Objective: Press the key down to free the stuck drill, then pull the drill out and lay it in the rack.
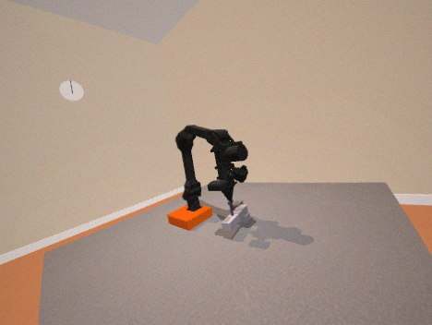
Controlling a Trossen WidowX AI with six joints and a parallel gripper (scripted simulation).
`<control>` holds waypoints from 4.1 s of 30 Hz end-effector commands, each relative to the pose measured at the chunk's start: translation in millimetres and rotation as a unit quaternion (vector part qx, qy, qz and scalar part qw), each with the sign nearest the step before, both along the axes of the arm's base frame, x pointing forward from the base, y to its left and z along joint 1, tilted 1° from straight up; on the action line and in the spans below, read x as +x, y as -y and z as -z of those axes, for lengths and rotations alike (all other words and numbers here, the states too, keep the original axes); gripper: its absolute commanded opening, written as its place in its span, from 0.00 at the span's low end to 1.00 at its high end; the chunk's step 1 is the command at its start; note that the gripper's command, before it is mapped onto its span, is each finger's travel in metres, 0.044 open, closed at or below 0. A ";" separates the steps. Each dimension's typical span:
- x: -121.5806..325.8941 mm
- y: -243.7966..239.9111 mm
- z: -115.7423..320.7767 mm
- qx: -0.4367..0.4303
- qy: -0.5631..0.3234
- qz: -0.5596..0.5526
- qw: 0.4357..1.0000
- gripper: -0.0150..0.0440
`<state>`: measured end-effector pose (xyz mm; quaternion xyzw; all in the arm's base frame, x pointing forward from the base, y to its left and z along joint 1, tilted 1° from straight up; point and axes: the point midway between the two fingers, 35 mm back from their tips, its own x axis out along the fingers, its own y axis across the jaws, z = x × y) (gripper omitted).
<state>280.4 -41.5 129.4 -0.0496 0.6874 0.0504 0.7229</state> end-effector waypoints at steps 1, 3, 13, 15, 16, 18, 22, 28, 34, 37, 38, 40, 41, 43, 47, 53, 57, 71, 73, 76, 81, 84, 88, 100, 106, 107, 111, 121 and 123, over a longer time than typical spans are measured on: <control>-0.5 -0.3 3.7 0.003 -0.003 -0.003 1.000 0.25; 0.3 0.1 4.7 0.003 -0.003 -0.003 1.000 0.25; 2.3 0.5 8.6 0.003 -0.003 -0.003 1.000 0.25; 2.3 0.6 9.3 0.003 -0.003 -0.003 1.000 0.25; 2.2 0.7 9.7 0.003 -0.003 -0.003 1.000 0.25; 1.9 0.8 10.2 0.003 -0.003 -0.003 1.000 0.25; 0.9 1.0 11.6 0.003 -0.003 -0.003 1.000 0.25; -1.0 1.5 13.3 0.003 -0.003 -0.003 1.000 0.25; -2.2 1.8 15.3 0.003 -0.003 -0.003 1.000 0.25; -2.5 1.9 16.4 0.003 -0.003 -0.003 1.000 0.25; -2.5 1.9 16.8 0.003 -0.003 -0.003 1.000 0.25; -2.6 2.0 17.4 0.003 -0.003 -0.003 1.000 0.25; -2.7 2.0 17.8 0.003 -0.003 -0.003 1.000 0.25; -2.8 2.0 18.5 0.003 -0.003 -0.003 1.000 0.25; -2.9 2.1 19.8 0.003 -0.003 -0.003 1.000 0.25; -3.0 2.3 21.9 0.003 -0.003 -0.003 1.000 0.25; -3.1 2.5 23.6 0.003 -0.003 -0.003 1.000 0.25; -3.3 3.2 29.8 0.003 -0.003 -0.003 1.000 0.25; -3.3 3.3 30.6 0.003 -0.003 -0.003 1.000 0.25; -3.2 3.5 31.7 0.003 -0.003 -0.003 1.000 0.25; -3.1 3.8 34.2 0.003 -0.003 -0.003 1.000 0.25; -3.1 4.0 35.5 0.003 -0.003 -0.003 1.000 0.25; -2.9 4.3 36.8 0.003 -0.003 -0.003 1.000 0.25; -2.5 4.9 38.5 0.003 -0.003 -0.003 1.000 0.25; 1.1 4.4 11.8 0.003 -0.003 -0.003 1.000 0.48; 1.7 4.0 1.7 0.003 -0.003 -0.003 1.000 0.52; -0.1 1.8 -39.8 0.003 -0.003 -0.003 1.000 0.70; 8.3 -59.7 3.8 -0.008 0.002 -0.294 0.956 1.00; 5.6 -87.5 21.0 -0.013 0.003 -0.416 0.909 1.00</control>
